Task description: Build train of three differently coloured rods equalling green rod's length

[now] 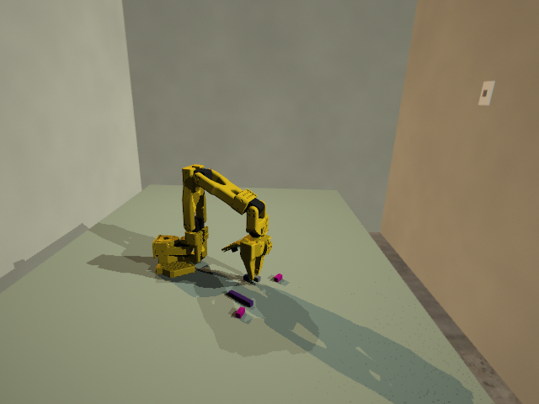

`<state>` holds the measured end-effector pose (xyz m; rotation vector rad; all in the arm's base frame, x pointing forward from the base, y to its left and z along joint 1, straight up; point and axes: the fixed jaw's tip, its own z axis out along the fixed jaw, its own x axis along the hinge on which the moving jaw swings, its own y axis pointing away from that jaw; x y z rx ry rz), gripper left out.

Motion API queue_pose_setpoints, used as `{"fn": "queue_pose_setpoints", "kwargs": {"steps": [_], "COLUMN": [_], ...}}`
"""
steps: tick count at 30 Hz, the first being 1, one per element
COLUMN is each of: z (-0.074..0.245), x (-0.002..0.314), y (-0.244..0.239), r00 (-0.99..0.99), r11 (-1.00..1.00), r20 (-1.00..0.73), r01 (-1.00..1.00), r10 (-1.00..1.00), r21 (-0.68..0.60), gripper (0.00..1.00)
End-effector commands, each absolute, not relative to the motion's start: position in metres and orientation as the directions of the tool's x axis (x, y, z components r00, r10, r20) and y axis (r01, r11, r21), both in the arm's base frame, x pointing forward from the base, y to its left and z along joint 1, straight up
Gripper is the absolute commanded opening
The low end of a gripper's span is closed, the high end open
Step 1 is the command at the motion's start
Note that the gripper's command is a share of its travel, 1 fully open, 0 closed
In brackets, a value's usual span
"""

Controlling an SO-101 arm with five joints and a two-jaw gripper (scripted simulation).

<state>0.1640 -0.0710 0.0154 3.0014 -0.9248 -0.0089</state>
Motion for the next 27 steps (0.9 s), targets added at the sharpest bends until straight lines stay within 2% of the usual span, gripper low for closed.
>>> {"fn": "queue_pose_setpoints", "kwargs": {"steps": [1, 27], "z": [0.0254, 0.0263], "x": [0.1742, 0.1755], "y": [-0.0736, -0.0729], "r00": [0.827, 0.832], "r11": [-0.829, -0.834], "r20": [0.06, 0.062], "r01": [-0.559, -0.551], "r10": [-0.559, -0.551], "r21": [-0.014, -0.015], "gripper": [0.0, 0.0]}}
